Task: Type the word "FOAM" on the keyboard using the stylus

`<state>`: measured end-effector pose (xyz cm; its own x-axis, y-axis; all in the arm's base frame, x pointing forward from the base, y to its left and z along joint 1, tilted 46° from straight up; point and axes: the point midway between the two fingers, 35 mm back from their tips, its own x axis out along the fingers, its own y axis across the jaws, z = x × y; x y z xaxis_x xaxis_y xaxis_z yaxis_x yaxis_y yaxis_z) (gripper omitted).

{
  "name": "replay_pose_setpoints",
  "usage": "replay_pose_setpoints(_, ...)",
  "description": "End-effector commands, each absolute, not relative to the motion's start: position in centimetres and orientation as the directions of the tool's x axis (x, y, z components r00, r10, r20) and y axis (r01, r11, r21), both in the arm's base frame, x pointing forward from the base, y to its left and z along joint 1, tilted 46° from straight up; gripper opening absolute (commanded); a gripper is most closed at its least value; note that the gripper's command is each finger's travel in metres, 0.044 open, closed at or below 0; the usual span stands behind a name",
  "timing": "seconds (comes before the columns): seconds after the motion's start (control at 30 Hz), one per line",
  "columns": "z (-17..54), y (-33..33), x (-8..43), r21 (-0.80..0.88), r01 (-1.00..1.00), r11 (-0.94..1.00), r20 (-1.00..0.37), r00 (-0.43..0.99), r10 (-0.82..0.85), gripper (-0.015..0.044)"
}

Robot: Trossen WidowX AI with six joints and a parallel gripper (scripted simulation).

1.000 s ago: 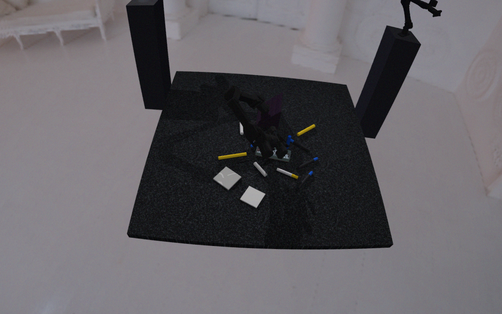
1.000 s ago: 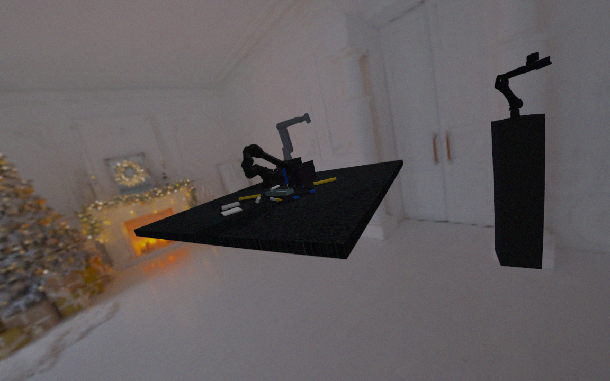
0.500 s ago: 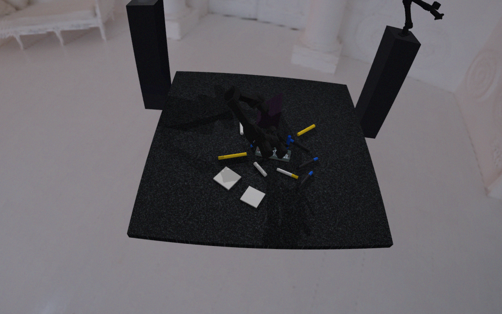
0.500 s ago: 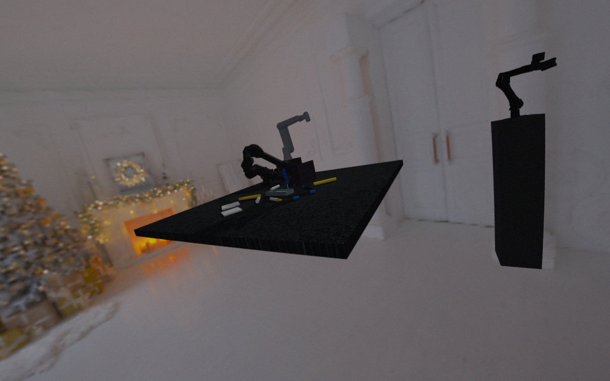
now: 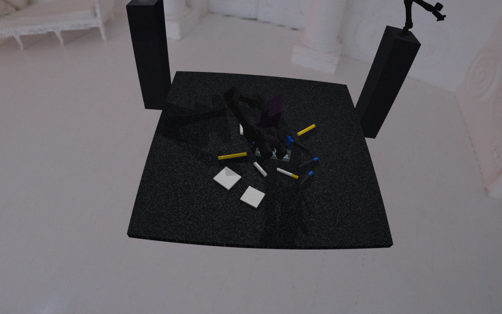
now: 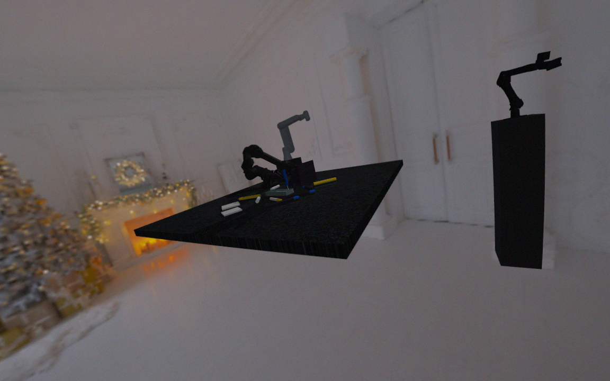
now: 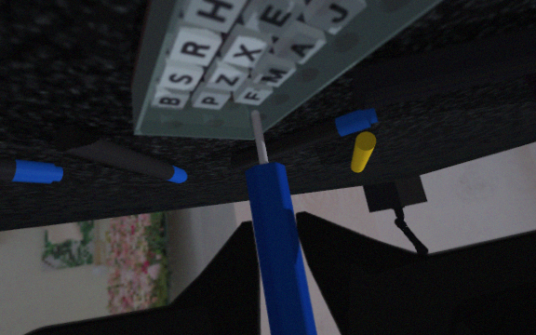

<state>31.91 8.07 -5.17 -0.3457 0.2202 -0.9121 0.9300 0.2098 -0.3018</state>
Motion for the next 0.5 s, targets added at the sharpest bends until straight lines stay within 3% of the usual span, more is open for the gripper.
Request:
replay_pose_setpoints(0.0, -5.38, 7.86, 31.84, -0.302, 0.929, 0.213, -0.913, -0.347, 0.216, 0.0081)
replay_pose_setpoints(0.47, -5.68, 7.56, 31.81, -0.302, 0.929, 0.213, -0.913, -0.347, 0.216, 0.0081)
